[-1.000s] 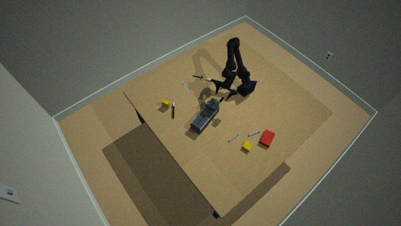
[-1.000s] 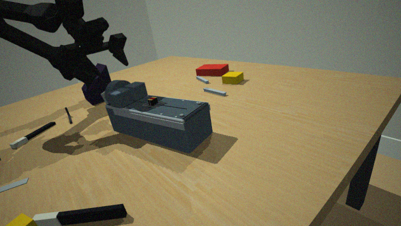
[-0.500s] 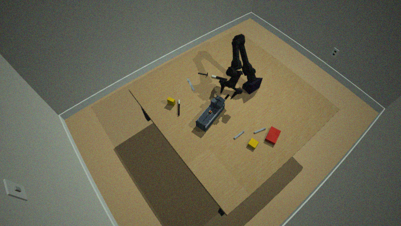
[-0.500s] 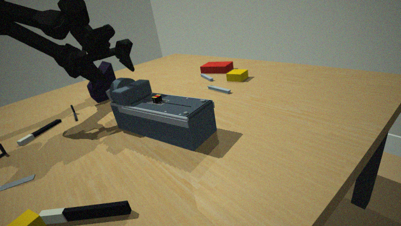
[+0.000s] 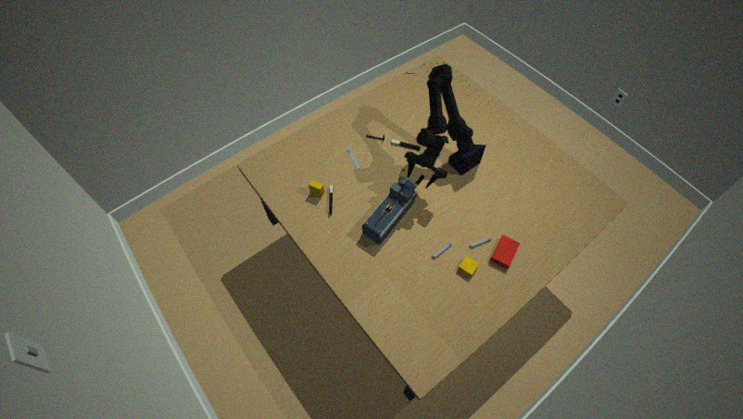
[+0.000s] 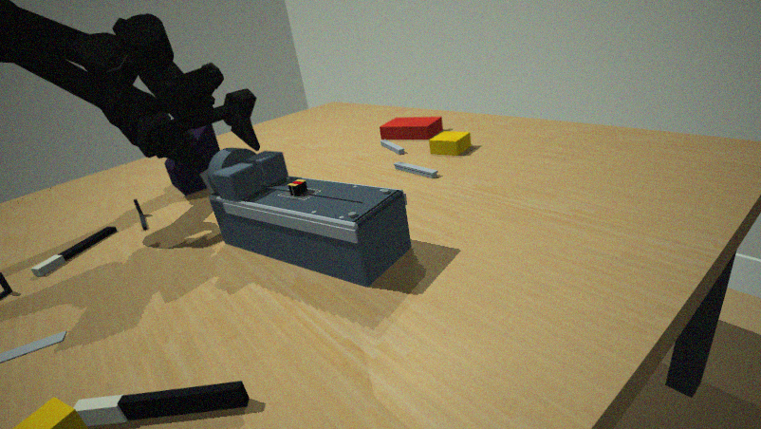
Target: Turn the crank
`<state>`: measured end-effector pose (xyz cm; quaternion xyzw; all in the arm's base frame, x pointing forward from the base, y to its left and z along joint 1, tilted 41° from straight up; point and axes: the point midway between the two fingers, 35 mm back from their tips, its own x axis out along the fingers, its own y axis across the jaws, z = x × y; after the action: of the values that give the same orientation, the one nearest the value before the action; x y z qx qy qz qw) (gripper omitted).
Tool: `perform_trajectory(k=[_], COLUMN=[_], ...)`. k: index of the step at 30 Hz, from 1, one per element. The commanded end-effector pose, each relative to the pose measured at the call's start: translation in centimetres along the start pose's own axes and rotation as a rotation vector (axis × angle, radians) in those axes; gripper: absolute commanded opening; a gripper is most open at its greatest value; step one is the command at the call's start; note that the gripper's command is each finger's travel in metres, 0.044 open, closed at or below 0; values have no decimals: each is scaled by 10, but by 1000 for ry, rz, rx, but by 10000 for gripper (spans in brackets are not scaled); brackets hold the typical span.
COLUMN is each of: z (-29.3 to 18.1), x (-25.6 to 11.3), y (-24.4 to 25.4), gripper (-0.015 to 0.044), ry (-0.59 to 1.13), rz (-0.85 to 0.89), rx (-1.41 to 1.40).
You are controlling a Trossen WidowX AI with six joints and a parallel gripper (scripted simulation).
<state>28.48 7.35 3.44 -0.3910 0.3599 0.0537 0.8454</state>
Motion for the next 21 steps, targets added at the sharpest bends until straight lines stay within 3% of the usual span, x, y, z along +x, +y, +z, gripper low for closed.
perform_trajectory(k=[1,14,21], z=[-9,-23,-23], x=[7,17,17], y=[2,1,1], gripper=[440,440,256], ry=[10,9,9], rz=[6,3,3], rx=[-10,-11,-11])
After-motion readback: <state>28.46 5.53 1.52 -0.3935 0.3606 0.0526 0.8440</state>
